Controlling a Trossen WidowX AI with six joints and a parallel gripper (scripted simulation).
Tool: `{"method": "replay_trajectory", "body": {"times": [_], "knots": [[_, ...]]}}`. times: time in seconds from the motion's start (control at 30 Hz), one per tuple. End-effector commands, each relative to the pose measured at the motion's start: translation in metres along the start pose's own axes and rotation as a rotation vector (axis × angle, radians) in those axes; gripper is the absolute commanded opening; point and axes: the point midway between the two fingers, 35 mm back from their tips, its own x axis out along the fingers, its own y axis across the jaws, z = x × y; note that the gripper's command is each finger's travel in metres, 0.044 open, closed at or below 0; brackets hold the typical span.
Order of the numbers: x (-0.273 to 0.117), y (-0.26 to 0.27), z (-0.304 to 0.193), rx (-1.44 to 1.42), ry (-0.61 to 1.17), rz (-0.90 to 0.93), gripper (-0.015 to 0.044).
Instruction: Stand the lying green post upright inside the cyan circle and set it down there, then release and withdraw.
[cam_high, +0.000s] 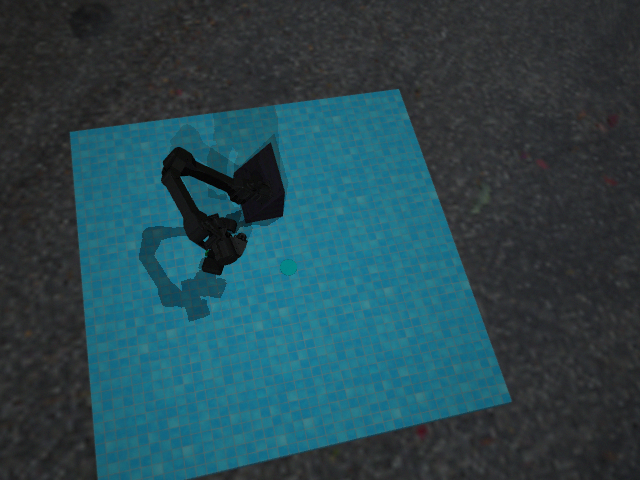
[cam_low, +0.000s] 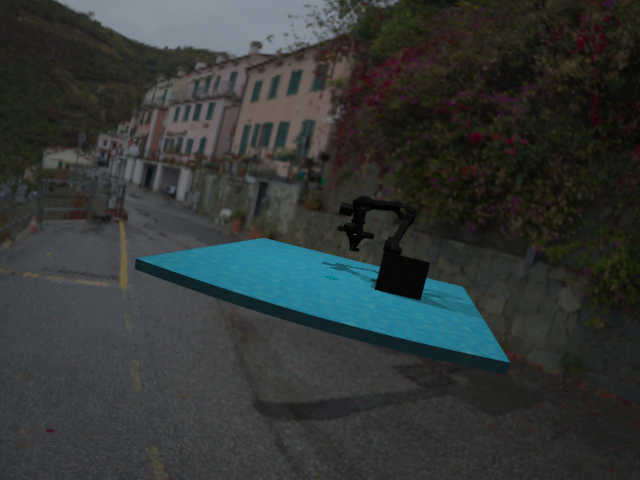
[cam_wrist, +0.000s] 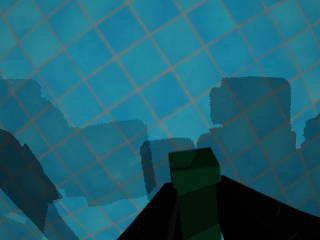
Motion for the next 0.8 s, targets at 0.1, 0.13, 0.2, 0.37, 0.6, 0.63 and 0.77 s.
{"method": "replay_trajectory", "body": {"times": [0.1, 0.13, 0.2, 0.37, 0.6, 0.63, 0.77], "knots": [[-0.007, -0.001, 0.002, 0.002, 0.005, -0.006, 0.0023], [-0.007, -0.001, 0.005, 0.001, 0.003, -0.006, 0.0023], [-0.008, -0.002, 0.012, -0.002, -0.001, -0.005, 0.0023], [-0.010, -0.003, 0.028, -0.008, -0.010, -0.004, 0.0023], [-0.012, -0.003, 0.051, -0.015, -0.020, -0.001, 0.0023], [-0.013, -0.002, 0.054, -0.017, -0.022, 0.000, 0.0023], [-0.014, -0.001, 0.067, -0.021, -0.026, 0.001, 0.0023]]}}
